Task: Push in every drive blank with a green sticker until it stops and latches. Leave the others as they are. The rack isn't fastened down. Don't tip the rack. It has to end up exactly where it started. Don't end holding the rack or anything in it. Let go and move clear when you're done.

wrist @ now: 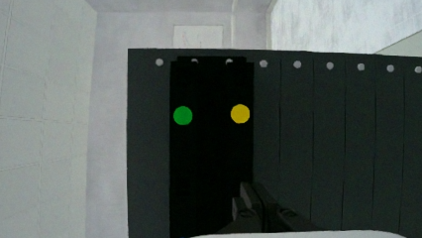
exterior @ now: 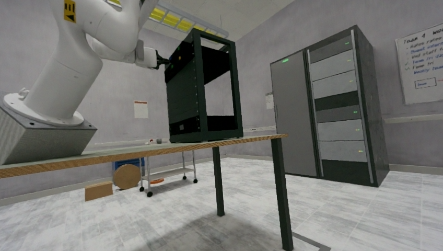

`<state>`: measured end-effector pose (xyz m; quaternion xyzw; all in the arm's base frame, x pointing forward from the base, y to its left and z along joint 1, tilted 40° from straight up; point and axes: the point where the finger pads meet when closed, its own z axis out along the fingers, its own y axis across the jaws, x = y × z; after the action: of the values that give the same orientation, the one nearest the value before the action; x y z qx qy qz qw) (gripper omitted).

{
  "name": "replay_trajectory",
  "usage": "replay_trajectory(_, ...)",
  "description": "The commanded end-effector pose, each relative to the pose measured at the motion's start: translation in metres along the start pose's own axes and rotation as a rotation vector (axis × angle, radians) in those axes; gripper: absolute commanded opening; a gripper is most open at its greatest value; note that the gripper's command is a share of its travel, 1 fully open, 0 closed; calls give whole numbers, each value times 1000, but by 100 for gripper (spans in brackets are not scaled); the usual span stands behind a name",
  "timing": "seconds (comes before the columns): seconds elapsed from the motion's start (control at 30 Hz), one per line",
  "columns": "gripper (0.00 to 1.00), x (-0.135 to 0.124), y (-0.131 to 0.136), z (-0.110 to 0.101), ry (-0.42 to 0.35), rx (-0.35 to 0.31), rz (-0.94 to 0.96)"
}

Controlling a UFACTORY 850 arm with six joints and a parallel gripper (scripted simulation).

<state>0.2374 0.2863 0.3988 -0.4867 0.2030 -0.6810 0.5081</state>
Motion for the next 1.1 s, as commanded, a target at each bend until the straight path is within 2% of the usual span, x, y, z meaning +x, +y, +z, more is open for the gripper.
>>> replay_trajectory(0.0,0,-8,-1,-4,1,1,1)
replay_trajectory(0.23,0,-39,-3,-22,1,1,1)
replay_trajectory(0.53,0,-41,-3,-18,1,1,1)
replay_trajectory(0.83,0,-41,-3,25,1,1,1)
replay_trajectory(1.07,0,-41,-3,30,1,1,1)
